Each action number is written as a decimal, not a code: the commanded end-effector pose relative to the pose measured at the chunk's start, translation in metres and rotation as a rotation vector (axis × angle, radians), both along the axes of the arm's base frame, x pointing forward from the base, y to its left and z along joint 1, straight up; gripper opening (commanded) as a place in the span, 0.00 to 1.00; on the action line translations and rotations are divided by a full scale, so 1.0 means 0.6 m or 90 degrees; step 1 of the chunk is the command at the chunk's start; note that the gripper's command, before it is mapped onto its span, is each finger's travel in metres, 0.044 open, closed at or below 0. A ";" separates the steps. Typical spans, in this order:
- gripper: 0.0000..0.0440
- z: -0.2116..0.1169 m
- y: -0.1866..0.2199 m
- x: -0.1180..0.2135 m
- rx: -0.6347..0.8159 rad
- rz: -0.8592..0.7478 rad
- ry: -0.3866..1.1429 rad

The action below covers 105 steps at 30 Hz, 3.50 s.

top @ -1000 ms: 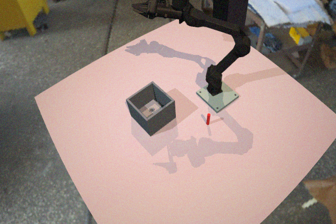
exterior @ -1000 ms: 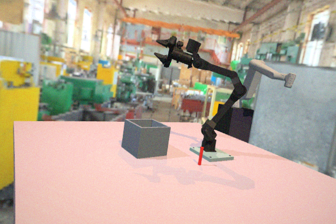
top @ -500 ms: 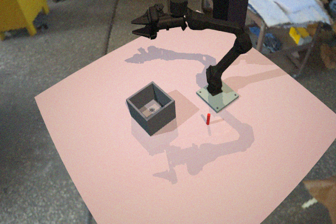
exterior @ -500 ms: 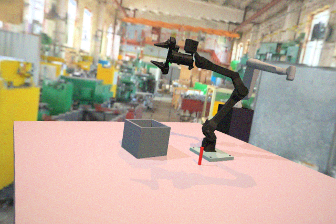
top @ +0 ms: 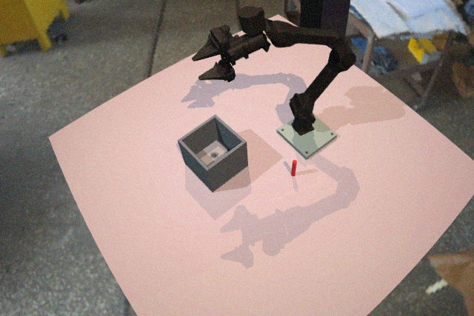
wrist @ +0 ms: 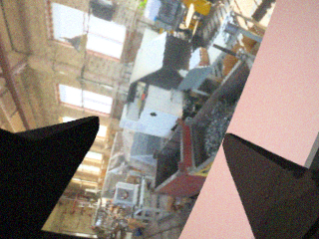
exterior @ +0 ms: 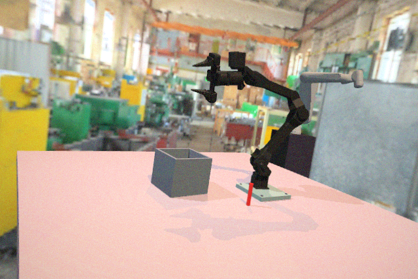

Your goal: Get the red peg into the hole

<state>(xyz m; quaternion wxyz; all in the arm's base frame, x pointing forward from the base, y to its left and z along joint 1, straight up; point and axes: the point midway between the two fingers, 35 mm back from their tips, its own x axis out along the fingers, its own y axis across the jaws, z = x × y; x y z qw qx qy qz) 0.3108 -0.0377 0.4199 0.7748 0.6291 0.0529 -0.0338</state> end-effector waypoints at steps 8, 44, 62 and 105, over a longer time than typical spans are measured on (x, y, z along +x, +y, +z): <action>1.00 -0.073 0.086 -0.011 0.114 0.093 0.118; 0.98 -0.344 0.297 -0.191 0.234 0.254 0.711; 1.00 -0.444 0.309 -0.281 0.123 0.195 0.938; 0.27 -0.613 0.310 -0.295 0.003 0.180 1.008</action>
